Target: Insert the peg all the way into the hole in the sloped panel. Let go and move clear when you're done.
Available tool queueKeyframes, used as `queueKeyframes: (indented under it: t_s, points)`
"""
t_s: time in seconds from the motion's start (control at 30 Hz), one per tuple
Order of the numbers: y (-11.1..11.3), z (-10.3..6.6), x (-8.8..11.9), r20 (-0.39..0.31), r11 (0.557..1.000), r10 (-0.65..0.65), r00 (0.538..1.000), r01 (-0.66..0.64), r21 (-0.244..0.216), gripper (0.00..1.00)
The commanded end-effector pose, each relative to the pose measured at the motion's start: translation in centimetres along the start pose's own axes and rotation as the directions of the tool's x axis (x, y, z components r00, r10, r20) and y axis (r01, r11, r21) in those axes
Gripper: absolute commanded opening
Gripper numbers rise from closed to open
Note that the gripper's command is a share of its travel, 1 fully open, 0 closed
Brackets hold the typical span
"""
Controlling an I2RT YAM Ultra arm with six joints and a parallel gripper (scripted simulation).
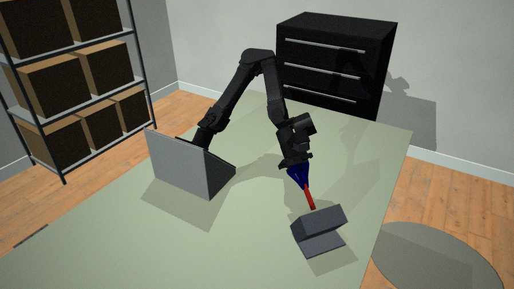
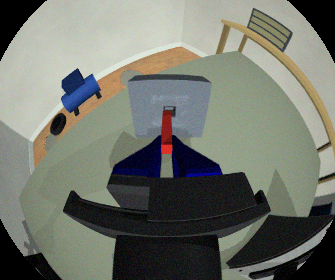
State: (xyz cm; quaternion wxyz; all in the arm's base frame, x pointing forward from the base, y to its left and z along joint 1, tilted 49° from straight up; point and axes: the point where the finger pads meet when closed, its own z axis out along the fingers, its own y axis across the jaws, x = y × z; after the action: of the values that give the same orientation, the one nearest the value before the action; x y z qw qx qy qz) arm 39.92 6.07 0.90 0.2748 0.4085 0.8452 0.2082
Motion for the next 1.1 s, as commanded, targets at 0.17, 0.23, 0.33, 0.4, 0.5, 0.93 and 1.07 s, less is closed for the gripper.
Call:
queueKeyframes:
  t_s: [0.17, 0.23, 0.33, 0.4, 0.5, 0.93, 1.07]
  points:
    - [0.0, -0.7, -1.3, 0.055, 1.000, 0.018, 0.998, -0.017, -0.020, 0.00]
    - [-0.2, -0.9, -1.2, 0.055, 1.000, 0.018, 0.998, -0.017, -0.020, 0.00]
    - [-0.2, -0.7, -1.1, 0.055, 1.000, 0.018, 0.998, -0.017, -0.020, 0.00]
    - [-0.2, -0.6, -1.1, 0.055, 1.000, 0.018, 0.998, -0.017, -0.020, 0.00]
    - [-0.2, -0.4, -1.1, 0.055, 1.000, 0.019, 0.998, -0.017, -0.020, 0.00]
    - [-0.3, -0.8, -0.2, 0.052, 1.000, 0.017, 0.999, -0.016, -0.019, 0.00]
    - [-0.4, -1.3, -0.5, 0.055, 1.000, 0.018, 0.998, -0.017, -0.019, 0.00]
